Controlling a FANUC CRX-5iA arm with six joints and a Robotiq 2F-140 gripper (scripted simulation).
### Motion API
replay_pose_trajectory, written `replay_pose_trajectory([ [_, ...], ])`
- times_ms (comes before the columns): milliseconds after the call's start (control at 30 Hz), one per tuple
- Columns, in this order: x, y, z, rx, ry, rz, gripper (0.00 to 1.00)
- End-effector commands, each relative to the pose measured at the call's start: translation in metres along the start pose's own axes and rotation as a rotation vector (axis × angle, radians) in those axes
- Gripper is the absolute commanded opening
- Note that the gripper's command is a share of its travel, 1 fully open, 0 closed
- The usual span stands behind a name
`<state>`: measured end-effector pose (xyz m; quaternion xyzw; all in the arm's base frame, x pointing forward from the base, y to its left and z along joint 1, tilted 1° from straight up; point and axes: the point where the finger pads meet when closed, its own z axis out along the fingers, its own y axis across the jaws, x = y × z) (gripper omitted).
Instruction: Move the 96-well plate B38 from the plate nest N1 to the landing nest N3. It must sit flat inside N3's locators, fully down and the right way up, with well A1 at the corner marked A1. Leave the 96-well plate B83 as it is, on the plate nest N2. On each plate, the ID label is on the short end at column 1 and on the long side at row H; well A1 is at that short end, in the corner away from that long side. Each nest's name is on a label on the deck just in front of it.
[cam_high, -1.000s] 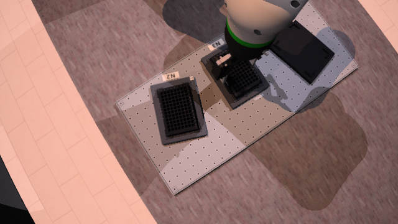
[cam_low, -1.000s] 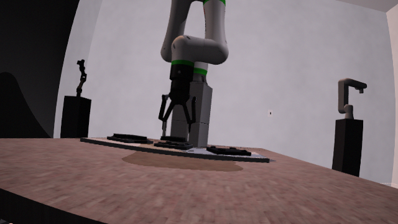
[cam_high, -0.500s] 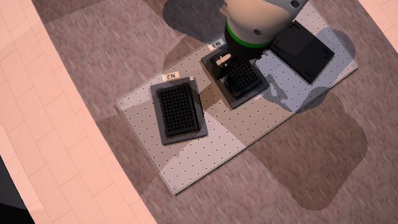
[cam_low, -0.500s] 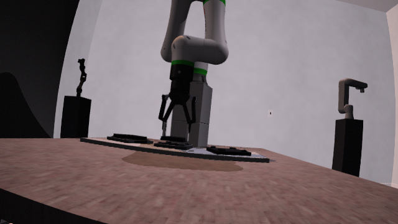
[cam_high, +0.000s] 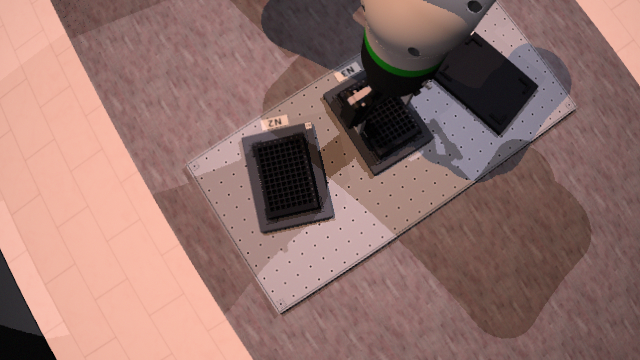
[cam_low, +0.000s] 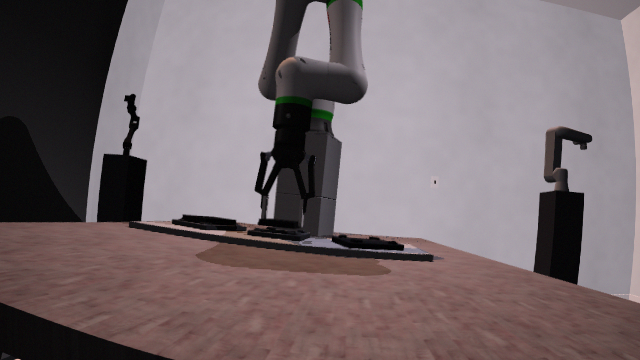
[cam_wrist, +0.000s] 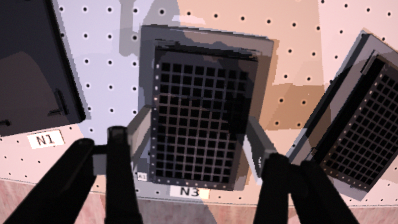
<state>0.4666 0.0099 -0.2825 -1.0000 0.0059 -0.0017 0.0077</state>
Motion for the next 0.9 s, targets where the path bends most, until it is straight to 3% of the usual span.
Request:
replay_pose_trajectory([
  [0,0.0,0.0,0.0,0.0,0.0,0.0,0.0],
  [867,0.0,0.0,0.01,0.0,0.0,0.0,0.0],
])
